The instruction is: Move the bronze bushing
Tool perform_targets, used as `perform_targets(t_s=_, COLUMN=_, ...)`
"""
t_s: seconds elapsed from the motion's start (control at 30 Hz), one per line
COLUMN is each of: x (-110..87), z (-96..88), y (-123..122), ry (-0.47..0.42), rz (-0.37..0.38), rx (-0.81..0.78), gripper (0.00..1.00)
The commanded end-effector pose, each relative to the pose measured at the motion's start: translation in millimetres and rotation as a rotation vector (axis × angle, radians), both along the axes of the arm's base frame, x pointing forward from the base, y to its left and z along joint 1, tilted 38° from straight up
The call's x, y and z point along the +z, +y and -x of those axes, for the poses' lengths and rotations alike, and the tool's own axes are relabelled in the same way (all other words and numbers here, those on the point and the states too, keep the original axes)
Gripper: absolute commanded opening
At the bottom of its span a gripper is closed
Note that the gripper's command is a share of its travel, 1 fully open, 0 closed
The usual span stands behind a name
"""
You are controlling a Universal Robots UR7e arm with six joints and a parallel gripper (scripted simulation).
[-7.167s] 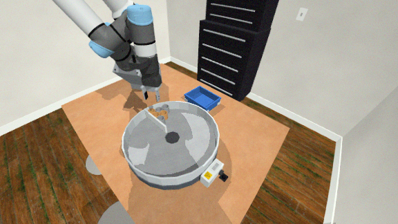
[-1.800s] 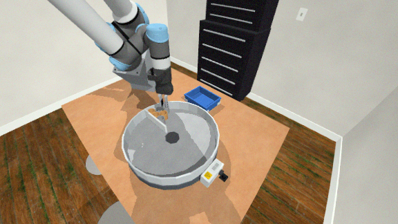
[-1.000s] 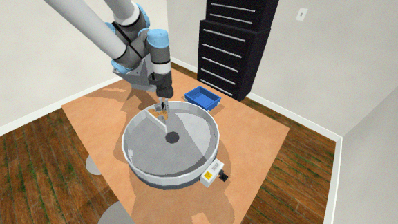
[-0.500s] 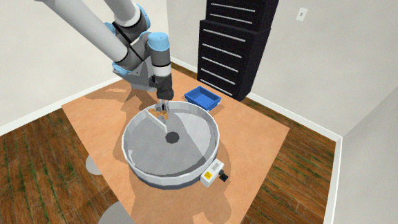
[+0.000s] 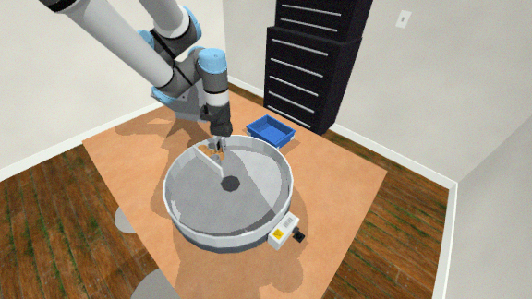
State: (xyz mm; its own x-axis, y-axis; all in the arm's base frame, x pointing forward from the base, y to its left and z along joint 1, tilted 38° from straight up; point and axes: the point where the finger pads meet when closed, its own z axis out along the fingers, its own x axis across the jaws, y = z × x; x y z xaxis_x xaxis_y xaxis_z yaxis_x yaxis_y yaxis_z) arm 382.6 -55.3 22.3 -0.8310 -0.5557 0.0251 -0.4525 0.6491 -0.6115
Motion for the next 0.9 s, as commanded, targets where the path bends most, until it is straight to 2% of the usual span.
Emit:
perform_targets(t_s=0.0, x=-0.8, z=-0.6, y=-0.6, ry=-0.001, rz=0.0, rx=0.0, gripper=0.45)
perform_targets(t_s=0.87, x=-10.4, z=-4.5, y=-6.9, ry=-0.001, rz=0.0, rx=0.0, gripper=0.45)
